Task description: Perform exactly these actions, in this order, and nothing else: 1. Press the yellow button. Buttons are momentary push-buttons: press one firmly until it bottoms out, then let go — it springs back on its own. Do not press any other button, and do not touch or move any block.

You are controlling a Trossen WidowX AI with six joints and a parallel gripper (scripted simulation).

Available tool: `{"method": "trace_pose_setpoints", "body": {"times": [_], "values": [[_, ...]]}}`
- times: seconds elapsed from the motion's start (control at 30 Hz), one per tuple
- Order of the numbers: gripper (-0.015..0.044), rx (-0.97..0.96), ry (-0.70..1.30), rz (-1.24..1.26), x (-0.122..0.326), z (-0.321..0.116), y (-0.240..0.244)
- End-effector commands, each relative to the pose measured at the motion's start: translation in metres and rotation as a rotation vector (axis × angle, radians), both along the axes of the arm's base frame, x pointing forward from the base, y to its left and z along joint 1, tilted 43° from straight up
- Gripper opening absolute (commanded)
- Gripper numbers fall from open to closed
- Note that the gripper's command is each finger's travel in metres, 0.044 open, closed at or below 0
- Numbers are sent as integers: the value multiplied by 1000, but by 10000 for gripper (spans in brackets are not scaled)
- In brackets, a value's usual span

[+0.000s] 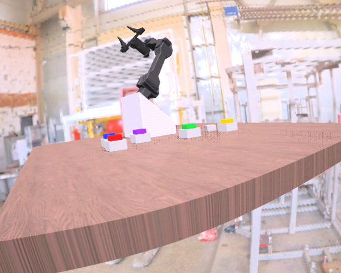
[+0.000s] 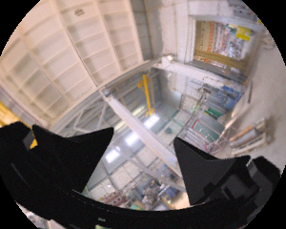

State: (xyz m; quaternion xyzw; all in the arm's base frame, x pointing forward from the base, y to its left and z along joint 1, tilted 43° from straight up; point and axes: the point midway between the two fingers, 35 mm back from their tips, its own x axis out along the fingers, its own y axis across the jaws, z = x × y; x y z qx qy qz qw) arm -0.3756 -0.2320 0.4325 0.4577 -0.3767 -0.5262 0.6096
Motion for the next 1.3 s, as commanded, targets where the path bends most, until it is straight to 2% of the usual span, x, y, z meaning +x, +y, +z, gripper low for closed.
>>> {"method": "trace_pose_setpoints", "body": {"times": [0.0,0.1,0.27,0.5,0.7,0.97,1.27], "values": [[400,3,1,-5,-1,-1,0],[400,46,13,-30,2,-15,-19],[400,86,2,150,62,-33,-94],[400,154,8,414,174,-61,-172],[400,217,34,642,285,-85,-207],[400,302,103,958,440,-117,-203],[400,386,234,1331,597,-155,-129]]}}
